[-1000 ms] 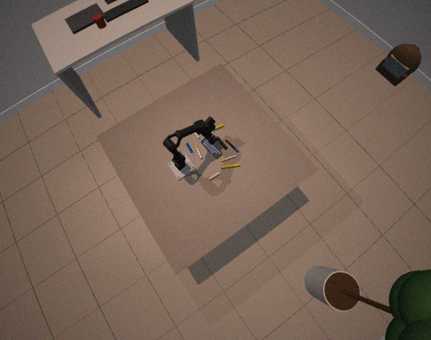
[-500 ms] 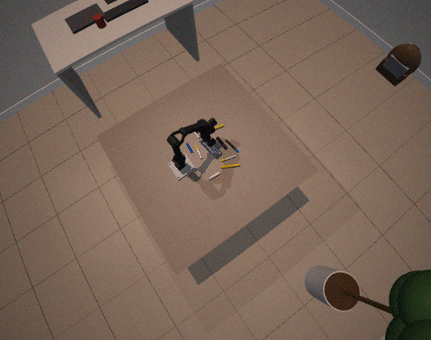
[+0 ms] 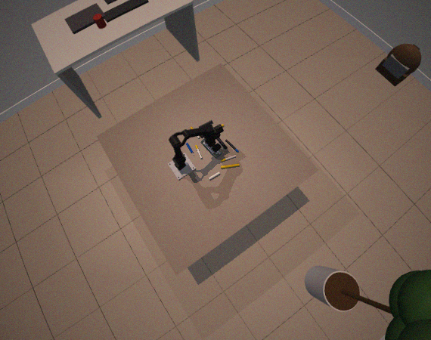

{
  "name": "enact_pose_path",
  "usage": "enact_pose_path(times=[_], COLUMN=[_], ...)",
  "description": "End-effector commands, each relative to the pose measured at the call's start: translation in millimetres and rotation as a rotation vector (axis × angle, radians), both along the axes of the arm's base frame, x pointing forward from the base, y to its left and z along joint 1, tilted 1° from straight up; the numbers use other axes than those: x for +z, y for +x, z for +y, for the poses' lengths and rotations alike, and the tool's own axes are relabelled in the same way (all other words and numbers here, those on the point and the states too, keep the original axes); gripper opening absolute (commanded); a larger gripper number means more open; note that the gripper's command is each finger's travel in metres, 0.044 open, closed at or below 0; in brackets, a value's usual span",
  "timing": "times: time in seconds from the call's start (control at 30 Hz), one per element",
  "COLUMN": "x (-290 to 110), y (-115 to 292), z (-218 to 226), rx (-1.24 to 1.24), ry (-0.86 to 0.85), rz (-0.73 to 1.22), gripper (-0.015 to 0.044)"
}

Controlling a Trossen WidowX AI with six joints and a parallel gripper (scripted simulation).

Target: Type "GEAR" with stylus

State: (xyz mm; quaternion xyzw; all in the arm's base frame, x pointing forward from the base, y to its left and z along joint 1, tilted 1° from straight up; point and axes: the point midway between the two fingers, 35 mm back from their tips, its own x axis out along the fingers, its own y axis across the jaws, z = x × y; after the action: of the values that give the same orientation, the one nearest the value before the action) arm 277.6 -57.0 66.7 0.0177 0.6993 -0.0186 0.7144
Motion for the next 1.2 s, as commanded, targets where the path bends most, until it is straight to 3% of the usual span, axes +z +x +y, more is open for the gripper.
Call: enact_pose_path(times=[0.0,0.2,0.4,0.8,0.97,1.17], x=[0,0,0,0,-1,-1], y=[-1,-1,-3,-3,-29,-30], z=[-4,-7,-64,-64,-40,-38], rx=[0.009,0.009,0.008,0.008,0.008,0.009], ry=[-0.002,-0.003,-0.009,-0.009,-0.006,-0.006], rz=[0.005,0.005,0.005,0.005,0.007,0.008], gripper=[0.0,0.0,0.0,0.0,0.0,0.0])
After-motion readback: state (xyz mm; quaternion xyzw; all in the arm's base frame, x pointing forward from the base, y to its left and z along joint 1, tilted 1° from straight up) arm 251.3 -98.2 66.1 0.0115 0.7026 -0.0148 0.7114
